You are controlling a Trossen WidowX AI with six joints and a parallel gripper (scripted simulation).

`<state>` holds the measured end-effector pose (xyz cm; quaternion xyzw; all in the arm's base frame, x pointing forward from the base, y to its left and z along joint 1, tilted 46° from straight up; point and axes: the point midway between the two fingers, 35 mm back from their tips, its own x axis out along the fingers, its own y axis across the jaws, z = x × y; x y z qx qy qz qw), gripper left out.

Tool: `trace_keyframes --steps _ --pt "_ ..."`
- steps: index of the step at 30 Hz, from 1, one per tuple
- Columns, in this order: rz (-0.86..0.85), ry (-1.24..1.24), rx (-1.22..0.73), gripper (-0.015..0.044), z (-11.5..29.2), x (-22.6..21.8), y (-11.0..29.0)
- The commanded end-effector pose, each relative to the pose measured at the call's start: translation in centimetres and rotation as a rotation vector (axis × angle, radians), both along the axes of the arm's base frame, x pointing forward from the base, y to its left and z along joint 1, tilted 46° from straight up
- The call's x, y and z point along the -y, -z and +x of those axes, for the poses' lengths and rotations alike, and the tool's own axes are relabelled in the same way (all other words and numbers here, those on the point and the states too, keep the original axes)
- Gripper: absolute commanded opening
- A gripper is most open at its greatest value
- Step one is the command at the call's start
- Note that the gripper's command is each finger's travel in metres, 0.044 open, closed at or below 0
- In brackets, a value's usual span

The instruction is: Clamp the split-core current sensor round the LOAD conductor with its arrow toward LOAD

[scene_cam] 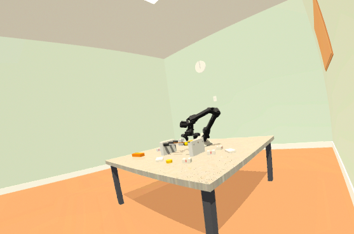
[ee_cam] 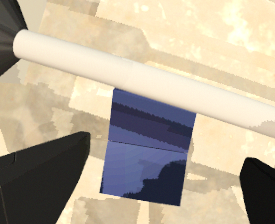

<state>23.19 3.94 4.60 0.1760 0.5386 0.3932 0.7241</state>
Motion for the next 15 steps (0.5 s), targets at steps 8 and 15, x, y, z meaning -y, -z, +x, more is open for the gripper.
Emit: trace_keyframes --steps 8,15 --pt "0.004 -0.002 0.0 0.0296 0.0 -0.9 0.6" --pt "0.004 -0.002 0.0 0.021 0.0 -0.9 0.6"
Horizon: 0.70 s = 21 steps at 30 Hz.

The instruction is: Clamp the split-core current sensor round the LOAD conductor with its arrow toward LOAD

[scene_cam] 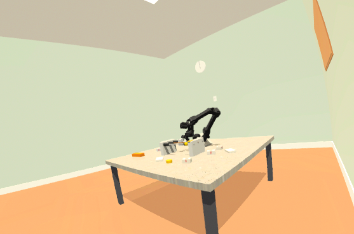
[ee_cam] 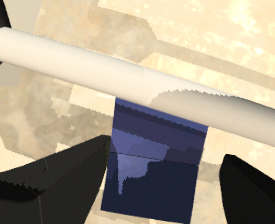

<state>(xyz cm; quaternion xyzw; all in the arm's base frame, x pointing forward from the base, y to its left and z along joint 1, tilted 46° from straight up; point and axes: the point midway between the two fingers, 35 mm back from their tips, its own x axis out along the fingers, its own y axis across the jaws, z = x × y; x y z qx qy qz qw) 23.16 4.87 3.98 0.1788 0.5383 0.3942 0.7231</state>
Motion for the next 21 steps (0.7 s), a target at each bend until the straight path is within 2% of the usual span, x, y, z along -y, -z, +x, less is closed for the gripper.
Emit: trace_keyframes --steps 1,10,15,16,21 --pt "-0.002 -0.003 0.003 0.0203 0.0 0.0 0.0" --pt "-0.002 -0.003 0.003 0.0143 0.0 0.0 0.0" --pt "0.003 0.0 -0.004 0.0012 -0.2 0.2 -0.2" --pt "0.003 0.0 -0.004 0.0 -0.3 0.2 -0.2" --pt "-0.002 0.001 -0.006 0.0 -2.3 1.0 0.0"
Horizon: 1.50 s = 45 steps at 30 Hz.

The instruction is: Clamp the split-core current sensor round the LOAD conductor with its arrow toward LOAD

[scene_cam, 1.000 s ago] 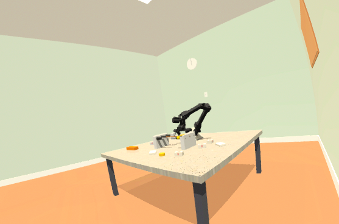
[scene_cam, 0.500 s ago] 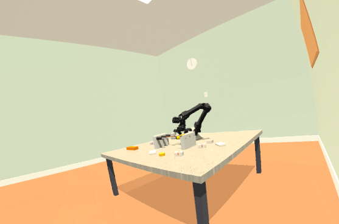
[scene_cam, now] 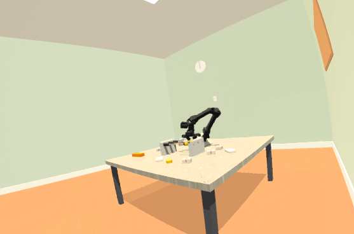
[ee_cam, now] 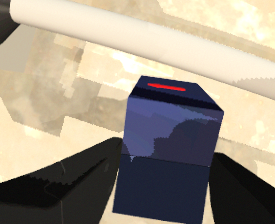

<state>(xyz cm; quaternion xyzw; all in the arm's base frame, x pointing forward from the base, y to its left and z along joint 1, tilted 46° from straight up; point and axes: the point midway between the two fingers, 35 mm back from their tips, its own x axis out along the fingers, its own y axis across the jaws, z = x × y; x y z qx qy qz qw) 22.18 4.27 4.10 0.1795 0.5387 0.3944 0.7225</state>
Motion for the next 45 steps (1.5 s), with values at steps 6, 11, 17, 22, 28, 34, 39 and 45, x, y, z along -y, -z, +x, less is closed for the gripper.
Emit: trace_keyframes --steps 6,11,17,22,28,34,39,45 --pt "0.0 0.0 -0.006 0.0 -4.4 1.0 0.3" --pt "0.001 0.0 -0.006 0.0 -4.8 1.1 0.4" --pt "0.002 0.001 -0.008 0.0026 -4.6 1.0 0.4" --pt "0.002 0.001 -0.008 0.0157 -4.6 1.0 0.4" --pt "0.002 0.001 -0.008 0.0315 -4.6 1.0 0.4" --pt "-0.004 0.003 -0.008 0.0322 -4.7 2.3 -0.4" --pt "-0.001 0.0 -0.008 0.0322 -5.5 5.3 -3.0" --pt "0.008 0.112 -0.194 0.032 -5.2 5.2 -3.1"
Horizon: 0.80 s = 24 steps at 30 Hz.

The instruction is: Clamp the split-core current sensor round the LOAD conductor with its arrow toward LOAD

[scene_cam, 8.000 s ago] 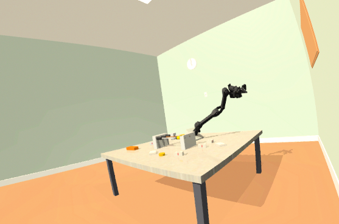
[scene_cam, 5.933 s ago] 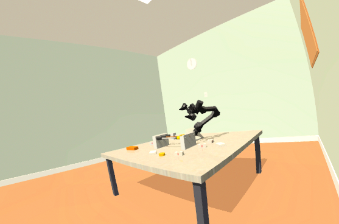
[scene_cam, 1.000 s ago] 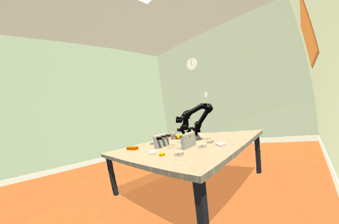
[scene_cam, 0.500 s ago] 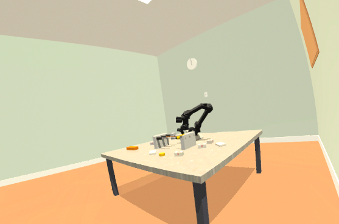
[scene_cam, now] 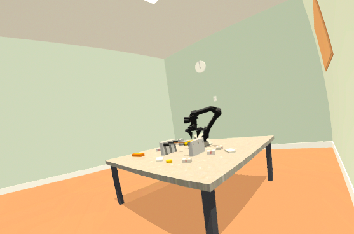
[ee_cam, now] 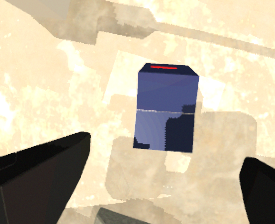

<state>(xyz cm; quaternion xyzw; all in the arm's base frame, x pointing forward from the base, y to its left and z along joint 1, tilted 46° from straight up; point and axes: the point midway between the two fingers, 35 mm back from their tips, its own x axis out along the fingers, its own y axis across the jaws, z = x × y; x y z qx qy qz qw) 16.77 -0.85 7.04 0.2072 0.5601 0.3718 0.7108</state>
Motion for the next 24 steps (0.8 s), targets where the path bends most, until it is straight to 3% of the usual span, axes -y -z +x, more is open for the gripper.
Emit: trace_keyframes --steps 1,15,24 --pt "0.006 0.114 -0.197 0.032 0.3 0.1 -0.2" --pt "-0.098 0.836 -1.18 0.032 2.0 -0.5 -0.7" --pt "-0.105 0.875 -1.221 0.032 2.2 -0.9 -0.5"
